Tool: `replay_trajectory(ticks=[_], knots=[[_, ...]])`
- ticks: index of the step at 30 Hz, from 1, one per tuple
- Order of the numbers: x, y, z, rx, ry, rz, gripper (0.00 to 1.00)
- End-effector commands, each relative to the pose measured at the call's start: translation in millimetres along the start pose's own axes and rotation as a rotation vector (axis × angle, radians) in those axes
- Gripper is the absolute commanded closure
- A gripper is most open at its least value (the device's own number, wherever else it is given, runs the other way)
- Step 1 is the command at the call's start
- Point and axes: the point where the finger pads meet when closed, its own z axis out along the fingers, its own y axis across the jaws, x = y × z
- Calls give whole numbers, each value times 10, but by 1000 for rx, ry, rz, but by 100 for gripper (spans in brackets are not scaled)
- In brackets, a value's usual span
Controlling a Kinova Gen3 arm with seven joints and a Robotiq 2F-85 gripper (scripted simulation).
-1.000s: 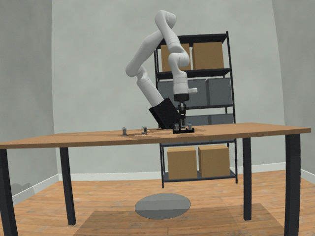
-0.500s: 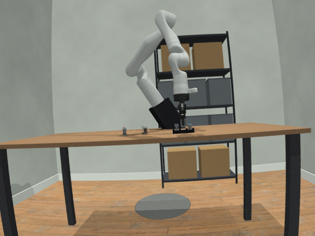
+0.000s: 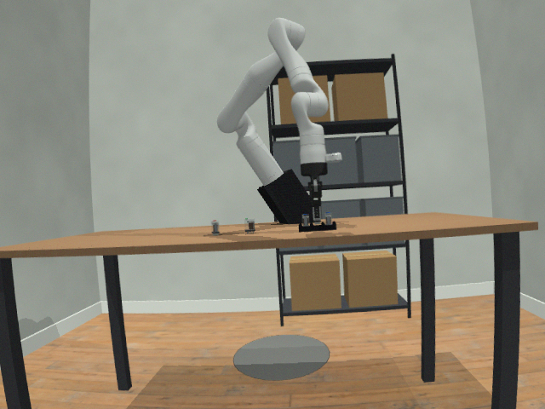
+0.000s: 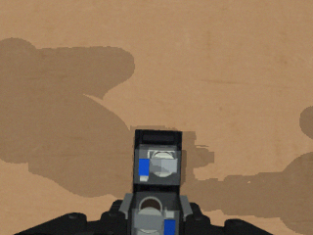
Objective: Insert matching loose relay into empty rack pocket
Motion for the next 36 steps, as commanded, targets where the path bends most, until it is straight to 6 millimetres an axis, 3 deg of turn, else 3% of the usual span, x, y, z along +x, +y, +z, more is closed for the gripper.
replay_trajectory(ticks=[1,36], knots=[[3,5,-5,-1,1,0,100],[3,5,92,-1,1,0,100]])
